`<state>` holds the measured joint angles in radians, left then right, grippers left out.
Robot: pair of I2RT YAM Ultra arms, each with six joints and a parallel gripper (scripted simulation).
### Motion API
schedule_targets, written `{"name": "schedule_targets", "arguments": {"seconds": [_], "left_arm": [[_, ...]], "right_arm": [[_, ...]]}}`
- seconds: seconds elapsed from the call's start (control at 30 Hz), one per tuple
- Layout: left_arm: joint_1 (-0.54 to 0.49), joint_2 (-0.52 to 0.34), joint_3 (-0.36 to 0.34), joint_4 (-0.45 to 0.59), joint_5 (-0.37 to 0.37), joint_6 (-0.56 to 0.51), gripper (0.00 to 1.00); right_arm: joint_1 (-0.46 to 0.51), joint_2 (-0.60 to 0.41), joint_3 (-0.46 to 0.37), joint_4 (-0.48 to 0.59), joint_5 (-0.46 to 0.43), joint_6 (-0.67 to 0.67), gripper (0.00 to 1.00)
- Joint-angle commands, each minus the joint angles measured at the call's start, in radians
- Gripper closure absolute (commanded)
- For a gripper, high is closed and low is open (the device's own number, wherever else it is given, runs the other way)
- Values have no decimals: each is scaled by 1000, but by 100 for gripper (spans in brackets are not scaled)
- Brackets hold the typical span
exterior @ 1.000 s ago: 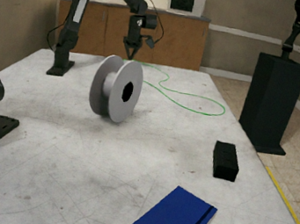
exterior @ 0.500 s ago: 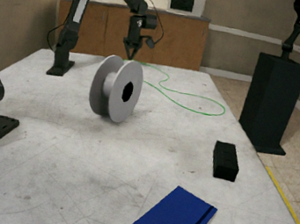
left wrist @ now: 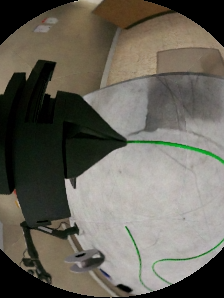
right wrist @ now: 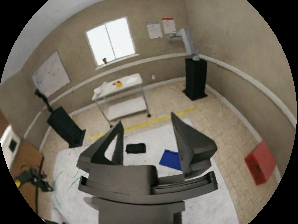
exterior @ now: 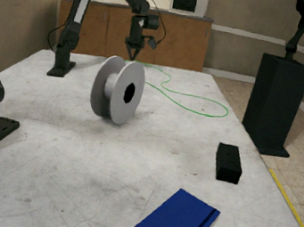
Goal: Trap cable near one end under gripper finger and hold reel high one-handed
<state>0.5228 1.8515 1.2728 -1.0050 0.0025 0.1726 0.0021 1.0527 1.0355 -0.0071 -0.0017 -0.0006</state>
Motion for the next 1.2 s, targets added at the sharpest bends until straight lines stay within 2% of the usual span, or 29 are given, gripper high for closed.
{"name": "schedule_targets", "arguments": {"seconds": [0.0,0.23,0.43,0.73,0.8,1.17], "left_arm": [[15,-44,33,-21,19,-12,100],[26,-54,44,-49,46,-28,100],[53,-86,64,-89,101,-58,100],[111,-144,120,-175,224,-131,100],[111,-144,120,-175,224,-131,100],[203,-210,188,-264,408,-247,100]], "right_arm": [[-12,-30,38,16,11,3,25],[-12,-30,38,16,11,3,25],[-12,-30,38,16,11,3,25],[-12,-30,38,16,11,3,25],[-12,-30,38,16,11,3,25],[-12,-30,38,16,11,3,25]]}}
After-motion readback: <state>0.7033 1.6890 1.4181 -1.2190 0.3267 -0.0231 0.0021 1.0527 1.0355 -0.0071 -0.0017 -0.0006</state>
